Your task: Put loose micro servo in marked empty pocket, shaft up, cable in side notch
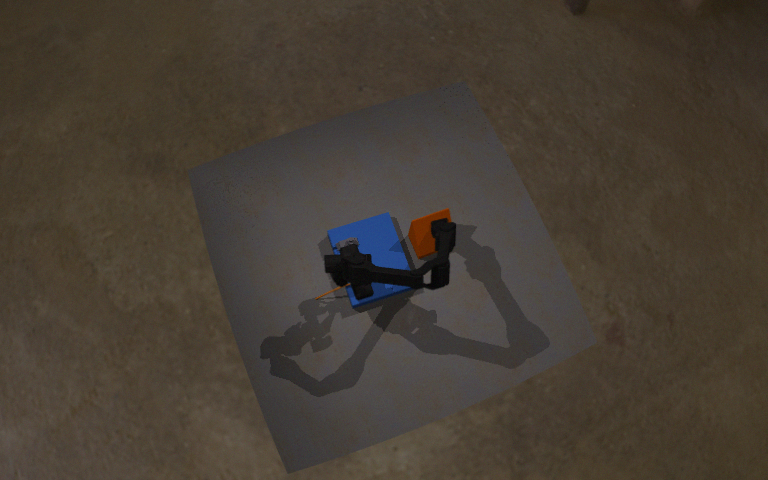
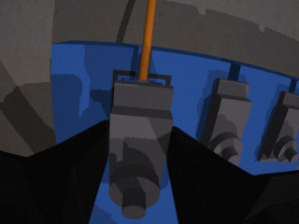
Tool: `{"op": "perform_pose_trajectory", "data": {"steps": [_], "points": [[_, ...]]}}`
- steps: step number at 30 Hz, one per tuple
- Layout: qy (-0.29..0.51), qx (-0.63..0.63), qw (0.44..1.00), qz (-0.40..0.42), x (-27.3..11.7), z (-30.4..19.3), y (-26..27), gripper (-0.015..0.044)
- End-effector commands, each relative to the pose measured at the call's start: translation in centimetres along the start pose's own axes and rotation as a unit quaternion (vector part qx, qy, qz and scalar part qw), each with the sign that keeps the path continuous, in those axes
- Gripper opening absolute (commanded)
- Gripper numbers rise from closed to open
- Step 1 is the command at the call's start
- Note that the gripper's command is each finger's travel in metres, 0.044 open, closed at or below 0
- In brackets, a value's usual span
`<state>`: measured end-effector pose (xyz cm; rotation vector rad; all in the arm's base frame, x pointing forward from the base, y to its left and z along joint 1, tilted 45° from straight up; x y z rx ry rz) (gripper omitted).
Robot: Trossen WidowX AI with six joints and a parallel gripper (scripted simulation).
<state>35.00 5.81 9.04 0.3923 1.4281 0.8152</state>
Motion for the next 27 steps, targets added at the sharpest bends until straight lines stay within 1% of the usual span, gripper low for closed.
{"op": "perform_pose_trajectory", "data": {"steps": [1,27], "points": [[0.000,0.002,1.000,0.002,0.3,0.0,0.0,0.0000],[-0.001,0.002,1.000,0.002,2.4,0.0,0.1,0.0000]]}}
Point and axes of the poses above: the point midway between the two fingers, 35 mm back from their tips, its own x axis out along the fingers, its own y axis across the jaws, z = x × y, the point moved 1 cm from there along -x, back along the fingers, and after that the axes turned 12 degrees about -x, right-handed, at the moved point
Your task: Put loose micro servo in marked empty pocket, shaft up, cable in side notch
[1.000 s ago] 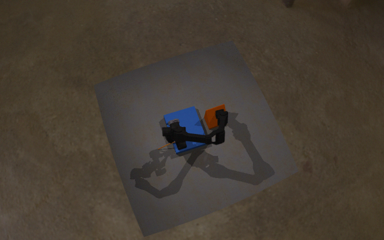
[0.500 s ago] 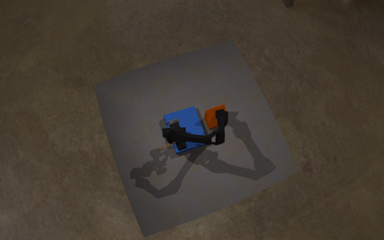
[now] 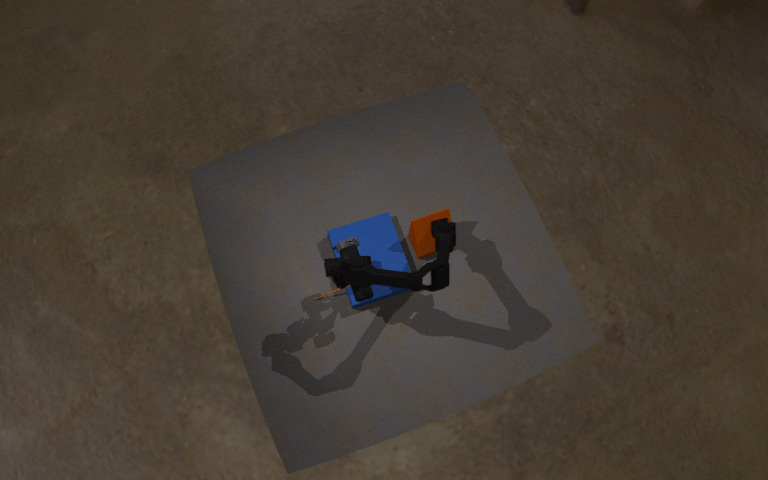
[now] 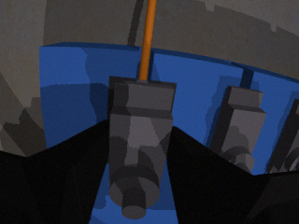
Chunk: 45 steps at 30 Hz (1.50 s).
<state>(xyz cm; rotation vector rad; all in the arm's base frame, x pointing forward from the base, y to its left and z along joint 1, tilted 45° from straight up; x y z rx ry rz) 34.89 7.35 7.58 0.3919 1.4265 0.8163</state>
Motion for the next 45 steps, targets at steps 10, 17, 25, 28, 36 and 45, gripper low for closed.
{"op": "perform_pose_trajectory", "data": {"steps": [10,17,25,28,36,45], "points": [[0.000,0.003,1.000,0.002,1.1,-0.1,0.0,0.0000],[0.000,0.003,1.000,0.002,1.7,-0.1,0.0,0.0000],[0.000,0.003,1.000,0.002,2.3,-0.1,0.0,0.0000],[0.000,0.003,1.000,0.002,2.5,-0.1,0.0,0.0000],[0.000,0.003,1.000,0.002,2.6,0.0,0.0,0.0105],[0.000,0.003,1.000,0.002,0.3,-0.1,-0.1,0.0187]]}}
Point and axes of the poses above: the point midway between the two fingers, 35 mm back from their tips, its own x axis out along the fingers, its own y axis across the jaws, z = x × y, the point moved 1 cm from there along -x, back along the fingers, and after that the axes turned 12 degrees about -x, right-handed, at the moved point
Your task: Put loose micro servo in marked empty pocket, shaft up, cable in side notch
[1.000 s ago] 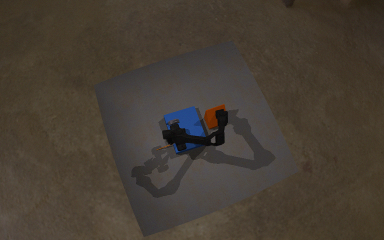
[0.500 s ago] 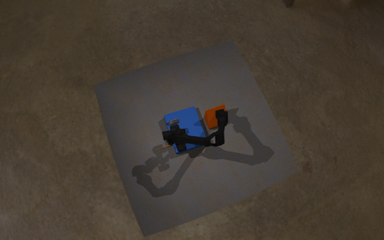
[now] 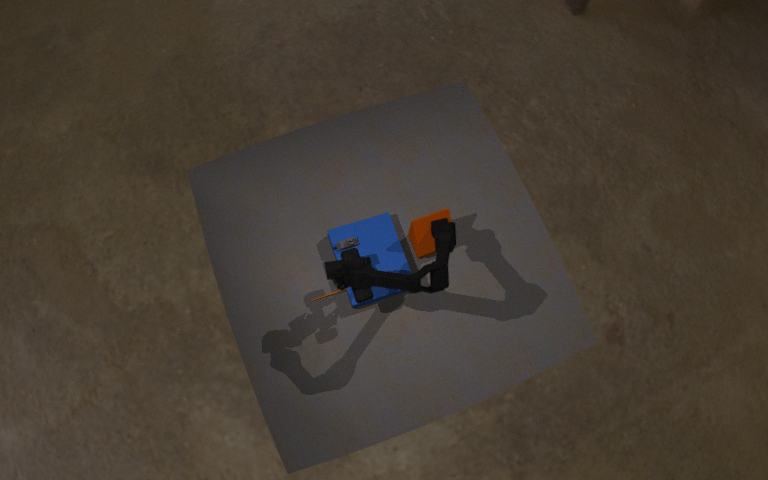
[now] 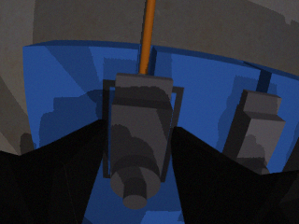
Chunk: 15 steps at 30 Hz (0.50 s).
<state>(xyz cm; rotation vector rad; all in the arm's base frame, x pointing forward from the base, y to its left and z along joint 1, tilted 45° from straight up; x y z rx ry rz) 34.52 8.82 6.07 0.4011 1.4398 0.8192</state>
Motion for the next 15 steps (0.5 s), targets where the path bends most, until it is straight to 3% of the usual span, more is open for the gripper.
{"op": "perform_pose_trajectory", "data": {"steps": [1,6,10,15], "points": [[-0.005,-0.002,1.000,-0.002,-2.7,0.0,0.0,0.0187],[-0.005,-0.002,1.000,-0.002,-3.0,-0.2,-0.1,0.0187],[-0.006,0.002,1.000,-0.004,-4.4,-2.3,0.1,0.0292],[-0.003,0.002,1.000,-0.005,-8.3,-8.5,1.4,0.0424]]}}
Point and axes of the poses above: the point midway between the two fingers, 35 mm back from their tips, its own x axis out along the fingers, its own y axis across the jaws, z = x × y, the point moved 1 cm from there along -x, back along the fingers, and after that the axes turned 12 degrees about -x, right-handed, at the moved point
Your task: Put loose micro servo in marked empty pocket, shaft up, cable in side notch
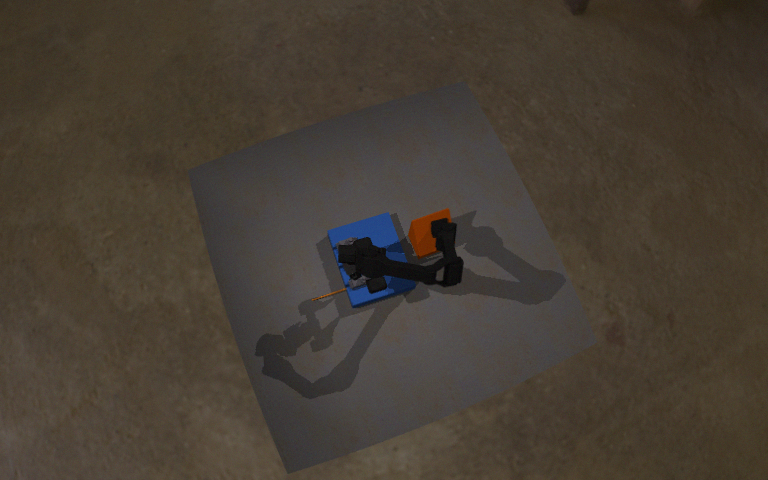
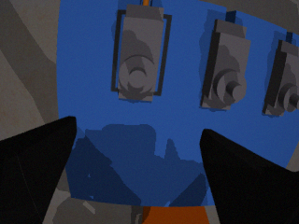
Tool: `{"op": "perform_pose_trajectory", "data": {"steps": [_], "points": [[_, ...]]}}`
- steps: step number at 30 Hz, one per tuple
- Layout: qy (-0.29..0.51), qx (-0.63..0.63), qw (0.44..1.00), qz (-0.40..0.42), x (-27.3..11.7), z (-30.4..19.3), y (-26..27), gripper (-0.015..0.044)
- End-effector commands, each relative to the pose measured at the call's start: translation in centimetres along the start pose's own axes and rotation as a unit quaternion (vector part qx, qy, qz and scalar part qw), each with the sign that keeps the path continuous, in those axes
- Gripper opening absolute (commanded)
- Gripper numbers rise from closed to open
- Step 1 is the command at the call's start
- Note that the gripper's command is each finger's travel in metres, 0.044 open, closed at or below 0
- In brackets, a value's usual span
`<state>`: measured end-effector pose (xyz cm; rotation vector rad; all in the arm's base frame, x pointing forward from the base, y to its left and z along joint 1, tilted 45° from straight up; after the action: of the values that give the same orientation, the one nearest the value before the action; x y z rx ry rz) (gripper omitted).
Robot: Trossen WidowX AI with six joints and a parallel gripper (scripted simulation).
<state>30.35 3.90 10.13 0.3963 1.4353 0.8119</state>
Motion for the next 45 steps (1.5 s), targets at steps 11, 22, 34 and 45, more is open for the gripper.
{"op": "perform_pose_trajectory", "data": {"steps": [11,22,34,45], "points": [[-0.001,0.008,1.000,0.001,-3.8,-5.9,1.4,0.0440],[-0.008,0.055,0.998,0.001,-7.3,-5.4,1.1,0.0440],[-0.008,0.055,0.998,0.001,-7.3,-5.4,1.1,0.0440],[-0.008,0.055,0.998,0.001,-7.3,-5.4,1.1,0.0440]]}}
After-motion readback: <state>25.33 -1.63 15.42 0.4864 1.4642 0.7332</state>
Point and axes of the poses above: the point midway between the two fingers, 35 mm back from their tips, its own x axis out along the fingers, its own y axis across the jaws, z = x × y, the point moved 1 cm from there along -x, back along the fingers, and after that the axes turned 12 degrees about -x, right-handed, at the moved point
